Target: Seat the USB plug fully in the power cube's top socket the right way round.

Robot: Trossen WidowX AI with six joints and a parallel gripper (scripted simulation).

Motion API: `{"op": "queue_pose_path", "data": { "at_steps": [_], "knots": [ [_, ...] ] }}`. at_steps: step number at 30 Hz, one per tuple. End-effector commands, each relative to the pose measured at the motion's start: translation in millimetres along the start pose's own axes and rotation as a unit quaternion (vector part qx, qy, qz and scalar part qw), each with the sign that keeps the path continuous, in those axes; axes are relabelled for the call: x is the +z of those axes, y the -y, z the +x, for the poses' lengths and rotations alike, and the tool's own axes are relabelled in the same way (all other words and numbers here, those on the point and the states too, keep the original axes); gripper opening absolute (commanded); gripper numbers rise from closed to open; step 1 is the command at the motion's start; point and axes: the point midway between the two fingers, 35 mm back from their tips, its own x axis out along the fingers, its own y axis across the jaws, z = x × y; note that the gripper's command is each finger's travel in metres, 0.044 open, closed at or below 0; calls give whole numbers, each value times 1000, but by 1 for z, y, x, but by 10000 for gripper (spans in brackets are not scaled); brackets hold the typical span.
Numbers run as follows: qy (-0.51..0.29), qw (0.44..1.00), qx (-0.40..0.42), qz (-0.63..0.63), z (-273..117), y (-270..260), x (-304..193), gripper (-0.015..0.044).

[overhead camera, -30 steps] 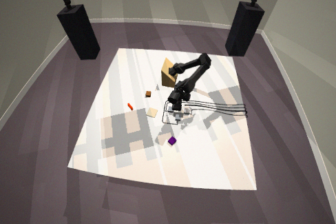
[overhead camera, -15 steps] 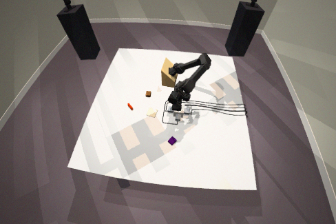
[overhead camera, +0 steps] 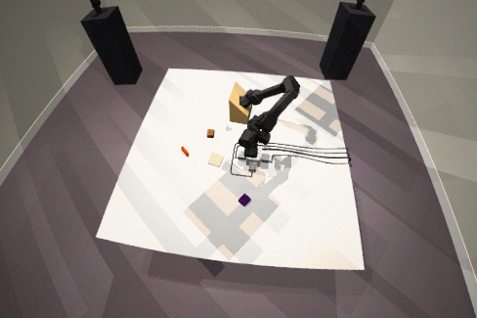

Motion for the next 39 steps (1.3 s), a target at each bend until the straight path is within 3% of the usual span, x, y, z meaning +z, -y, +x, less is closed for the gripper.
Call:
{"op": "queue_pose_path", "data": {
  "at_steps": [1, 39],
  "knots": [
    [1, 1000, -1, 1, 1, 0, 0, 0],
    [2, 1000, -1, 1, 5, 0, 0, 0]
  ]
}}
